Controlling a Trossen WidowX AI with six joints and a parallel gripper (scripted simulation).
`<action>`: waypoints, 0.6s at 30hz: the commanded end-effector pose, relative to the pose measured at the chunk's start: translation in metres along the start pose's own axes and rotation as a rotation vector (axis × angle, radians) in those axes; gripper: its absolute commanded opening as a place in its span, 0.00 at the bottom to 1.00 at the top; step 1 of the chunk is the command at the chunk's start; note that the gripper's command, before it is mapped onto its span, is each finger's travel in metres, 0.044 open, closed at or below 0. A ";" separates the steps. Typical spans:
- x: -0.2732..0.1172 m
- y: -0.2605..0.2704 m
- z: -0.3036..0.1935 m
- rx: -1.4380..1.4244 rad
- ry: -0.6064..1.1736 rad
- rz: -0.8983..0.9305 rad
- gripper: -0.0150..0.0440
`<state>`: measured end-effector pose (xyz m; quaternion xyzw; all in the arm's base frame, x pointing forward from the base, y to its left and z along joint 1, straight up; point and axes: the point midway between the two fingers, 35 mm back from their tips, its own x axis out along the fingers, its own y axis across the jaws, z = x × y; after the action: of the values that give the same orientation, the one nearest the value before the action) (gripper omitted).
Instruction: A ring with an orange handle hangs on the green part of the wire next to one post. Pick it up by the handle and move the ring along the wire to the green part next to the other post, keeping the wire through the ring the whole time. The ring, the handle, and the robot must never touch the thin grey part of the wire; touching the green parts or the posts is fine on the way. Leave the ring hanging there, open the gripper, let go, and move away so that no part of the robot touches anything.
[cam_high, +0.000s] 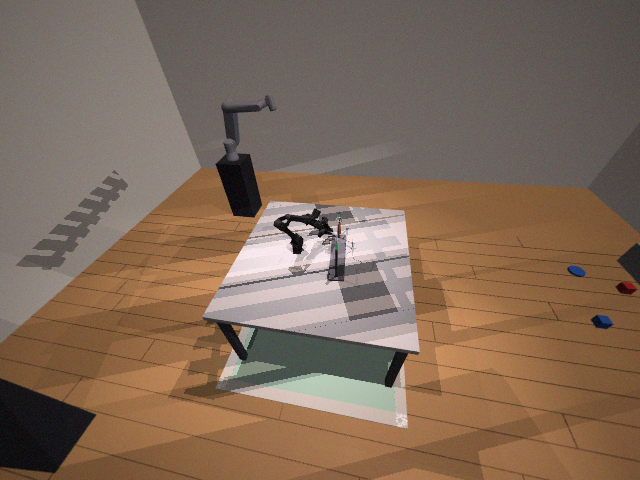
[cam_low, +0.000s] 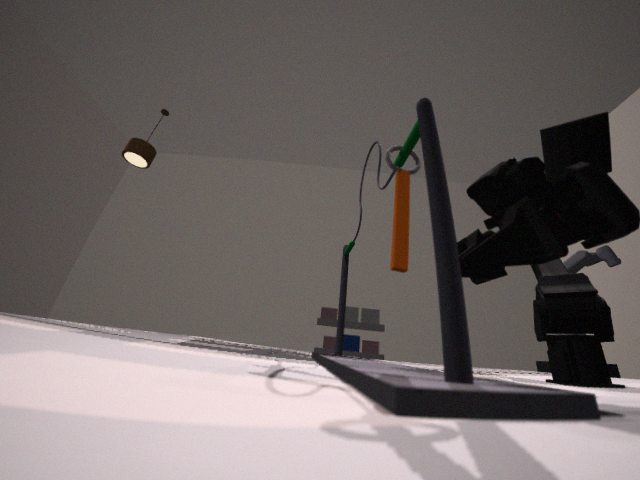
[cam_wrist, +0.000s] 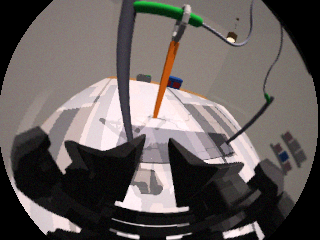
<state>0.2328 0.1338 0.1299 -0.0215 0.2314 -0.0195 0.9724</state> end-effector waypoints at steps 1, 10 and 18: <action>-0.013 0.002 0.005 0.015 -0.010 0.003 0.53; -0.034 -0.001 0.006 0.014 -0.018 0.004 0.53; -0.034 -0.001 0.006 0.014 -0.018 0.004 0.53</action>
<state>0.2048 0.1340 0.1468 -0.0187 0.2257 -0.0182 0.9739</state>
